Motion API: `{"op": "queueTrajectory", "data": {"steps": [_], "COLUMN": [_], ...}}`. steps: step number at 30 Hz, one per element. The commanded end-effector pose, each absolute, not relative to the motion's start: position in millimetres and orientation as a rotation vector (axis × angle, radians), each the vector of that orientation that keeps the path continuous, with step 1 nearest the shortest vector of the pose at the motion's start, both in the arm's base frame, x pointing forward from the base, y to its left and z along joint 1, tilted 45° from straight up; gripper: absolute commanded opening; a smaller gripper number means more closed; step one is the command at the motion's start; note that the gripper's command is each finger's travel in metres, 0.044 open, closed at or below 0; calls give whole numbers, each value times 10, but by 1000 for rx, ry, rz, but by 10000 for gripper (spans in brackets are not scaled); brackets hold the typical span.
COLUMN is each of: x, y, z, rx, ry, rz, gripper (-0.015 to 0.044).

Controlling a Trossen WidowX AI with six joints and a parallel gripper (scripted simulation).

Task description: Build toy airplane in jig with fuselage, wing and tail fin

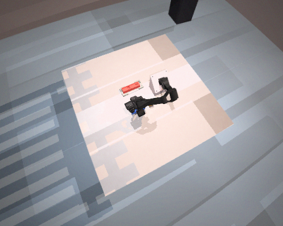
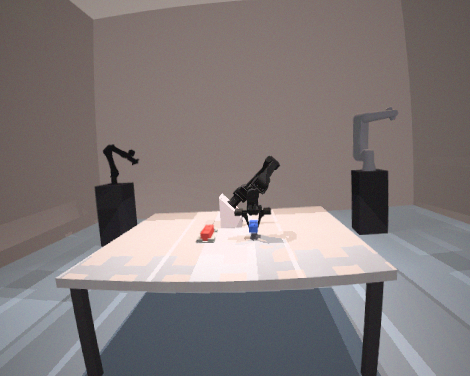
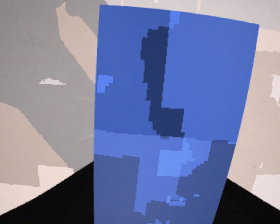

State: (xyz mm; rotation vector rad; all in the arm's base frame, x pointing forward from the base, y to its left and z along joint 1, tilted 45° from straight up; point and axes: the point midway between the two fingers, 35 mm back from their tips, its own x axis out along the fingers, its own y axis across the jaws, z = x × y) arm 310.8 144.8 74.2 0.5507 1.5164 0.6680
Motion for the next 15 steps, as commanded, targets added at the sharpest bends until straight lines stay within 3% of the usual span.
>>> {"op": "queueTrajectory", "data": {"steps": [1, 15], "x": [3155, 3175], "y": [1357, 1039], "z": [834, 1138], "rx": [542, 547], "ry": [1503, 1500], "rz": [666, 662], "gripper": [0, 0]}}
